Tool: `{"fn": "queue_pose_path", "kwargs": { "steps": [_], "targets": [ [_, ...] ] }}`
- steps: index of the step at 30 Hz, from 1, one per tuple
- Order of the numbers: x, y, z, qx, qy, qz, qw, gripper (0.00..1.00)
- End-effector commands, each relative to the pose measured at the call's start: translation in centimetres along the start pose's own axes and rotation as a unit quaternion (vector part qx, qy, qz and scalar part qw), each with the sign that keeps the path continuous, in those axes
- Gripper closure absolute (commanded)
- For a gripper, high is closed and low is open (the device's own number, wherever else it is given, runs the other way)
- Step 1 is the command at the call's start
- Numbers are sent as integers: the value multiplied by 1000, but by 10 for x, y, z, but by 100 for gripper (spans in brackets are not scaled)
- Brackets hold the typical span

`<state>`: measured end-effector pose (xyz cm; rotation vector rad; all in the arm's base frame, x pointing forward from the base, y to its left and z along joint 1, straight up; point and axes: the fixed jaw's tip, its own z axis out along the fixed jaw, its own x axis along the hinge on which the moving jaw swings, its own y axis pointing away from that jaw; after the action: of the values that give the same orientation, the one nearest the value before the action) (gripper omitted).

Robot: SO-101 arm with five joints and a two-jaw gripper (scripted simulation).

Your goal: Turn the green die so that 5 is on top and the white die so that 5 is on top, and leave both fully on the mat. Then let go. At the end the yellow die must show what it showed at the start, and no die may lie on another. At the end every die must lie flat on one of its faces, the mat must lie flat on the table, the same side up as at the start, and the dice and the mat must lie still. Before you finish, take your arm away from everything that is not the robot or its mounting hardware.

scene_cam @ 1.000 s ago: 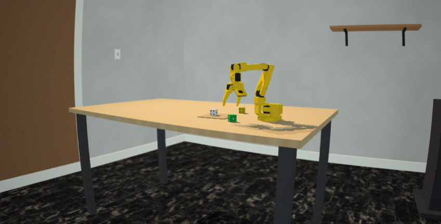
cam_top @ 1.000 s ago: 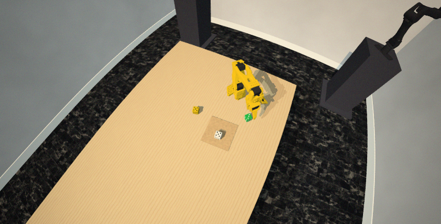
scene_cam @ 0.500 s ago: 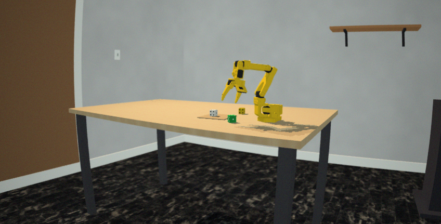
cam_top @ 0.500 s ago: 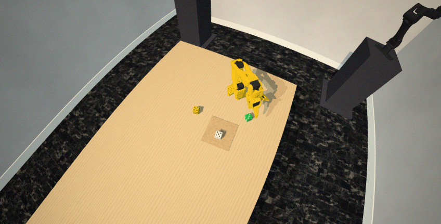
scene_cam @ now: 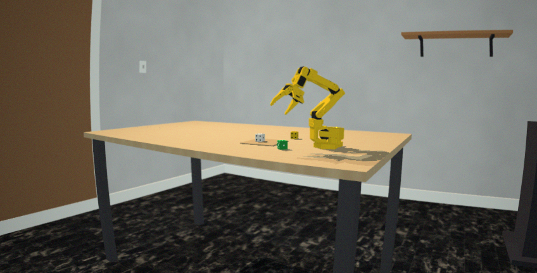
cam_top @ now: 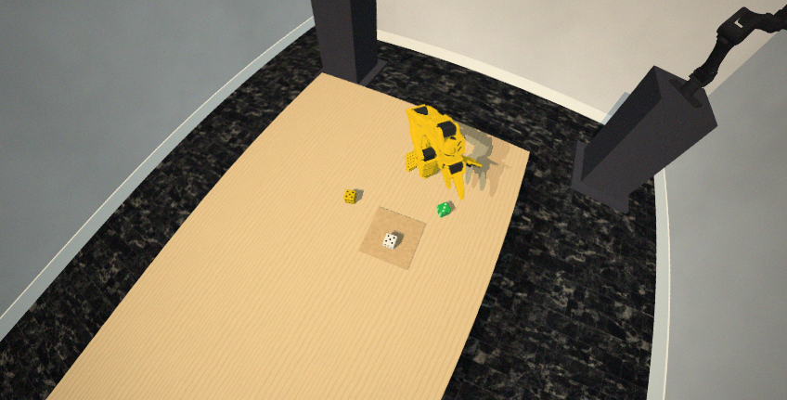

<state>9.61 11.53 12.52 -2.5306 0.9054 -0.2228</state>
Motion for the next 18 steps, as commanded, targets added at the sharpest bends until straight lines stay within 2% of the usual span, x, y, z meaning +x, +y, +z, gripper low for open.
{"fn": "queue_pose_path", "kwargs": {
  "steps": [1,18],
  "targets": [
    [-1,-6,-9,33,-2,2,999,65],
    [-2,-6,-9,28,-4,33,999,65]
  ]
}}
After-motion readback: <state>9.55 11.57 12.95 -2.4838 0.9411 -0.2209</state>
